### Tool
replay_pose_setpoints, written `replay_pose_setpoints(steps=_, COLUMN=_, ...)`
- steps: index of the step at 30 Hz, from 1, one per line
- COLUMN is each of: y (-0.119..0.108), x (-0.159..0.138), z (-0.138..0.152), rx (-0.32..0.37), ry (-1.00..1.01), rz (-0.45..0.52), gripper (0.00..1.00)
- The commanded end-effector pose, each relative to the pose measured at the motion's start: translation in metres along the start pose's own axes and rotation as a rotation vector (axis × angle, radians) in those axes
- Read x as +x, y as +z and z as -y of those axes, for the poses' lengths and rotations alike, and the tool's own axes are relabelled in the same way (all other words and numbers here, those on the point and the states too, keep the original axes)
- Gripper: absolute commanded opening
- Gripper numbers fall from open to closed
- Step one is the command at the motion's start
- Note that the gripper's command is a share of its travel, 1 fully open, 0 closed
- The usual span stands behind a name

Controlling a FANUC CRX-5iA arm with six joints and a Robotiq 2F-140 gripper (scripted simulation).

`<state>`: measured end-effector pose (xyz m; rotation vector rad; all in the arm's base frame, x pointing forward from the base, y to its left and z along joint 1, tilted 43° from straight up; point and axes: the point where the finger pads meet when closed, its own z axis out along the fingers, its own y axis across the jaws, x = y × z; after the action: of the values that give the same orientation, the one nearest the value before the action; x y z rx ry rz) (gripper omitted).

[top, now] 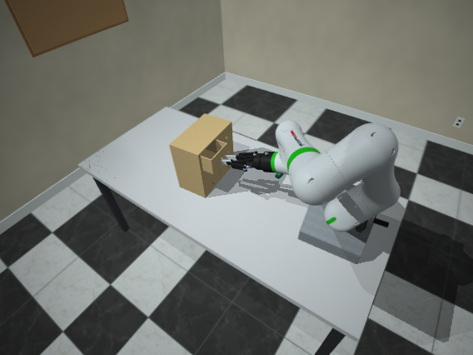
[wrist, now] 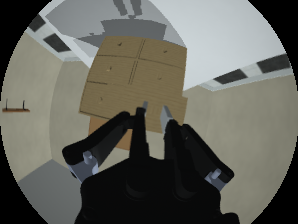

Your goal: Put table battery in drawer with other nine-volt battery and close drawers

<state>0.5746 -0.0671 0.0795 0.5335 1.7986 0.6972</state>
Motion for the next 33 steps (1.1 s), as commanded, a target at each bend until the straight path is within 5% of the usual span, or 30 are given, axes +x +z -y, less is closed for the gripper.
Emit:
replay_pose_setpoints(steps=1, y=-0.011, x=0.005, z=0.000, rx=-0.001, ry=0.000, rz=-0.002, gripper=0.20)
replay_pose_setpoints(steps=33, y=-0.087, x=0.012, z=0.000, rx=-0.001, ry=0.000, rz=-0.003, gripper=0.20)
